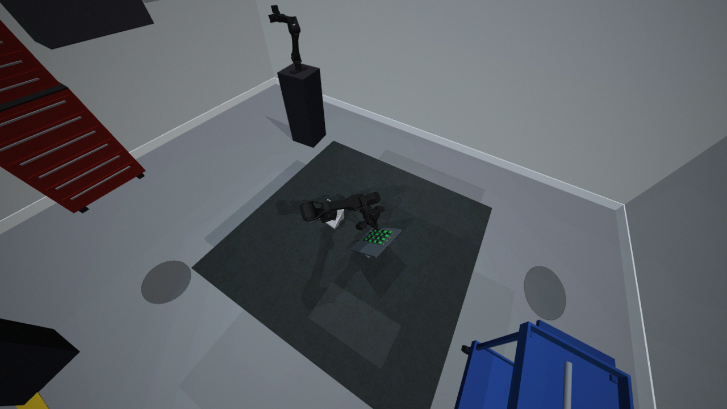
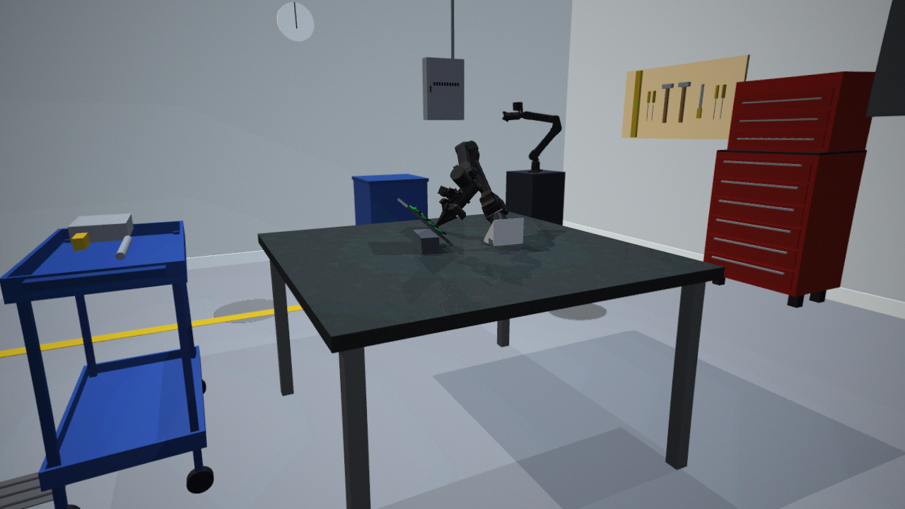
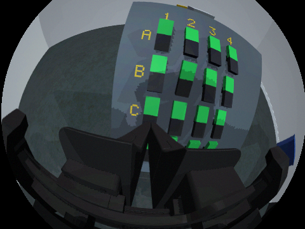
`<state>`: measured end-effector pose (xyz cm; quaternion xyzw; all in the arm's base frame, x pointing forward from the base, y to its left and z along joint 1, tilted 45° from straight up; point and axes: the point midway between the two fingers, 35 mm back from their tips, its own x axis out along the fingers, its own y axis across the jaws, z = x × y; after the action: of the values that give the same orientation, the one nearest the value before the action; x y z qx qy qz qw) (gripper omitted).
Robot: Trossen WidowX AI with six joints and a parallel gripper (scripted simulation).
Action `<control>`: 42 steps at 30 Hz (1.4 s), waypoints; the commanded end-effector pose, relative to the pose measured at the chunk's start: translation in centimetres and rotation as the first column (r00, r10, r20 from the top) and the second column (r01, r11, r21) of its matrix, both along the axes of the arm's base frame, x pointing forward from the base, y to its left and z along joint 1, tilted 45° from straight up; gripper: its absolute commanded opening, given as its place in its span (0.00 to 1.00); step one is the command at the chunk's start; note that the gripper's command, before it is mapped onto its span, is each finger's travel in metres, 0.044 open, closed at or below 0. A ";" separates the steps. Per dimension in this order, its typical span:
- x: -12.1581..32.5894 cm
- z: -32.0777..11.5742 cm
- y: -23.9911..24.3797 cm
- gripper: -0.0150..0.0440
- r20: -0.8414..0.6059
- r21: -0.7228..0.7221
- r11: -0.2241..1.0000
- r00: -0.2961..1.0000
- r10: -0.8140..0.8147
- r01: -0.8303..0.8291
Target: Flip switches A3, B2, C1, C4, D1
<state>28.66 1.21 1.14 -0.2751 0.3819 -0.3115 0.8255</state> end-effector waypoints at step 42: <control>0.2 -0.3 -0.3 0.25 -0.003 0.001 1.000 1.000 0.003 -0.003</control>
<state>28.87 0.89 0.94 -0.2751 0.3819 -0.3114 0.8255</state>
